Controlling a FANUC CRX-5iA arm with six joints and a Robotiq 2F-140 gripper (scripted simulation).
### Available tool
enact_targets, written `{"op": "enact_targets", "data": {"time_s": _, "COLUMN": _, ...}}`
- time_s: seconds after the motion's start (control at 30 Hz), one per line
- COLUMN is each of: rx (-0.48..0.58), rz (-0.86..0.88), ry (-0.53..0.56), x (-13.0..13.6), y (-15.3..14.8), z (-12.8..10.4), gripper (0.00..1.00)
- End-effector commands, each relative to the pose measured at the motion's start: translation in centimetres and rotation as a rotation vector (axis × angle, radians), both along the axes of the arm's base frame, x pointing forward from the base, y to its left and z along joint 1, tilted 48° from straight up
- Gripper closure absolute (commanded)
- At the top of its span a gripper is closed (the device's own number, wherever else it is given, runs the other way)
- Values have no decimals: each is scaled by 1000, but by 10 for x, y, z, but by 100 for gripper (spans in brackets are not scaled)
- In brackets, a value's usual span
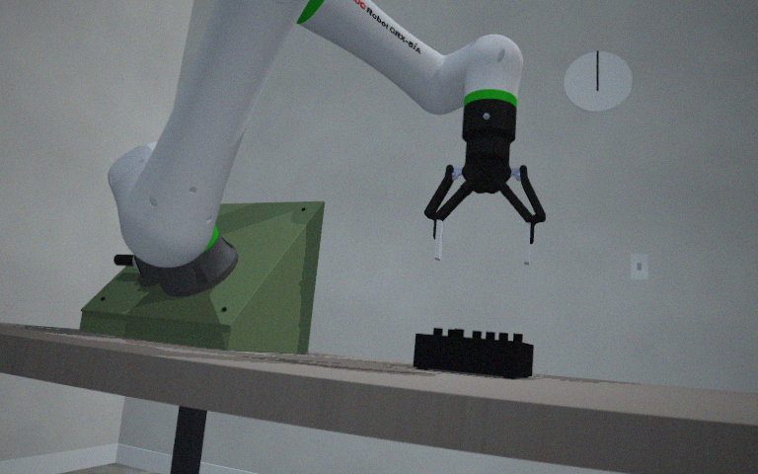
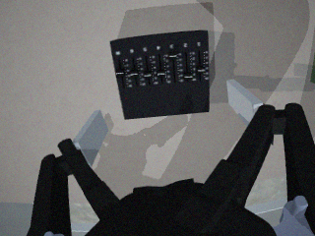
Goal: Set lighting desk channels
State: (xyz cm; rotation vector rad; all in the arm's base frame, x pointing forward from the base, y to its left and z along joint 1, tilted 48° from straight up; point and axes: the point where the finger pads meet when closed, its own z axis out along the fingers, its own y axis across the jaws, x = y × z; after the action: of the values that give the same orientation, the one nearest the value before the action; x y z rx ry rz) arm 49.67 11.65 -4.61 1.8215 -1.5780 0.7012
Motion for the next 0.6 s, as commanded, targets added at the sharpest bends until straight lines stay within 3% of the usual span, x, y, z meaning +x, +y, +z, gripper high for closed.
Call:
{"op": "enact_targets", "data": {"time_s": 0.0, "rx": -1, "rz": 63, "ry": 70, "x": 1, "y": -3, "z": 2, "gripper": 0}}
{"op": "enact_targets", "data": {"time_s": 0.13, "rx": -2, "rz": 120, "ry": 133, "x": 1, "y": -6, "z": 3, "gripper": 0}}
{"op": "enact_targets", "data": {"time_s": 0.57, "rx": -22, "rz": 579, "ry": 646, "x": 7, "y": -42, "z": 19, "gripper": 0}}
